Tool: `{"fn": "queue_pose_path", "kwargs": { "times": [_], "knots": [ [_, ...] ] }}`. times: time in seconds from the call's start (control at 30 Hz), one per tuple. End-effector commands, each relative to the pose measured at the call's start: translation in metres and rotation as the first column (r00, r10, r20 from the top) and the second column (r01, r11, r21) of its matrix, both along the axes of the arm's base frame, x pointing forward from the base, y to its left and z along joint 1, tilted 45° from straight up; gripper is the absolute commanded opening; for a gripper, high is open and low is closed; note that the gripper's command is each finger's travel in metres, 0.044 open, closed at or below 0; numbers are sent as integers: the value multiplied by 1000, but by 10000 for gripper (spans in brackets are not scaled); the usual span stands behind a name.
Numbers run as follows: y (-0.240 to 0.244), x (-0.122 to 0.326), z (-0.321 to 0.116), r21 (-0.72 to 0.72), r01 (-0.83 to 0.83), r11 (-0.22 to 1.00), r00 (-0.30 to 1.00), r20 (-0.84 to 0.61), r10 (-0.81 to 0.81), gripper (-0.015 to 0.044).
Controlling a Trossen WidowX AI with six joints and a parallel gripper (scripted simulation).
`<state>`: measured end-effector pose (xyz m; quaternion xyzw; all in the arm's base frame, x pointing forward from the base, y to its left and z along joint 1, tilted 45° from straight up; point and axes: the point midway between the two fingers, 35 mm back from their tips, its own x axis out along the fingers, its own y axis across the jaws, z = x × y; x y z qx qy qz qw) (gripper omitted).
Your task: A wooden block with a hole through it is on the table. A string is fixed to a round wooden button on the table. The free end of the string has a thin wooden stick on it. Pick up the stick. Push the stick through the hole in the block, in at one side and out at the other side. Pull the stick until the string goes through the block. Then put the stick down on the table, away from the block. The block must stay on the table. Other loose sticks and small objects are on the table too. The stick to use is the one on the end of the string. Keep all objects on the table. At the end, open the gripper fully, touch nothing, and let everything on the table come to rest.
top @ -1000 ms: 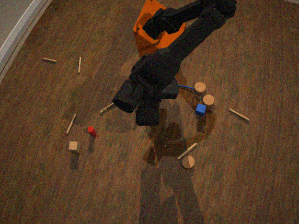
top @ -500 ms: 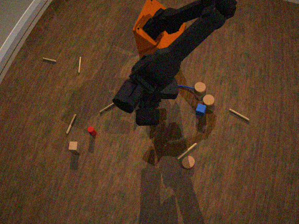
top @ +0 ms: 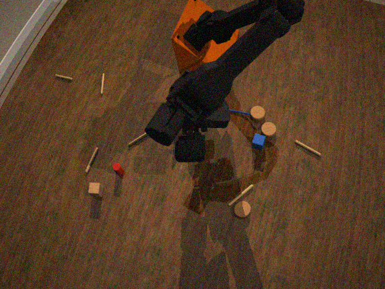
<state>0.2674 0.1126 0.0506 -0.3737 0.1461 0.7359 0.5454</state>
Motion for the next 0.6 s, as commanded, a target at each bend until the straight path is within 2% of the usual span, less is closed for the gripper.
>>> {"fn": "queue_pose_path", "kwargs": {
  "times": [0.0,0.17,0.57],
  "knots": [
    [0,0,0,0,0,1000,1000,0,0,139],
    [0,0,0,0,0,1000,1000,0,0,8],
    [0,0,0,0,0,1000,1000,0,0,0]
  ]
}}
